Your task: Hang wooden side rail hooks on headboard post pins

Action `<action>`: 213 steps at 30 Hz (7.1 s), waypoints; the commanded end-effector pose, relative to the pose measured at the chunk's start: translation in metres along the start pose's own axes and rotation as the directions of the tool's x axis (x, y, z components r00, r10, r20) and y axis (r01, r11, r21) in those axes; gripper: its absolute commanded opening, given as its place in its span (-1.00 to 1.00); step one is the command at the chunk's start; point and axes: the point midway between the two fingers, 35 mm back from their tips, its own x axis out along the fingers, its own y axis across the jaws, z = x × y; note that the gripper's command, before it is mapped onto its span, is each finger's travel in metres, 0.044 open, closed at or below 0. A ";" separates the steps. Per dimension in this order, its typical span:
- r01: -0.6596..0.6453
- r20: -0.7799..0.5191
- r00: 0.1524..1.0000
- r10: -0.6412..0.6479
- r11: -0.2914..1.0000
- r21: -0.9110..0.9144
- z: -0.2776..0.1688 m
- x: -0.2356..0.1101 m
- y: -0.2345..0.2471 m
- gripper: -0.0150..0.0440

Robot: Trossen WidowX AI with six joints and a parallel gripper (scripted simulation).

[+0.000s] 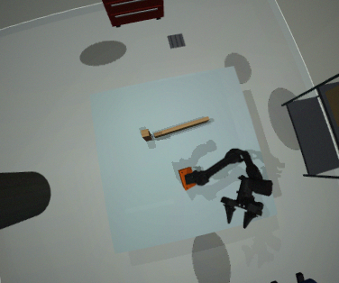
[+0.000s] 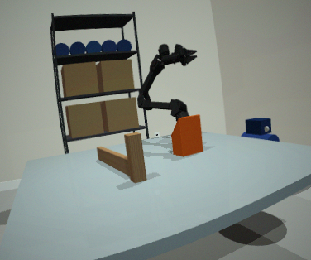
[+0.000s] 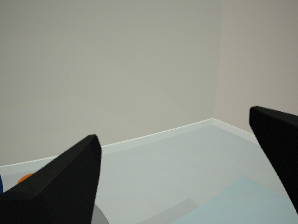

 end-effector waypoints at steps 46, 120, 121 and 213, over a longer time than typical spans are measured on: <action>0.416 -0.352 0.575 -0.738 -0.106 0.903 -0.096 -0.028 -0.325 1.00; -0.947 -0.910 -0.315 -0.270 0.158 0.281 -0.442 -0.253 -0.402 1.00; -0.952 -0.912 -0.306 -0.273 0.108 0.287 -0.443 -0.255 -0.402 1.00; 0.961 -0.686 -0.007 -0.728 0.184 -0.206 -0.428 -0.327 -0.391 1.00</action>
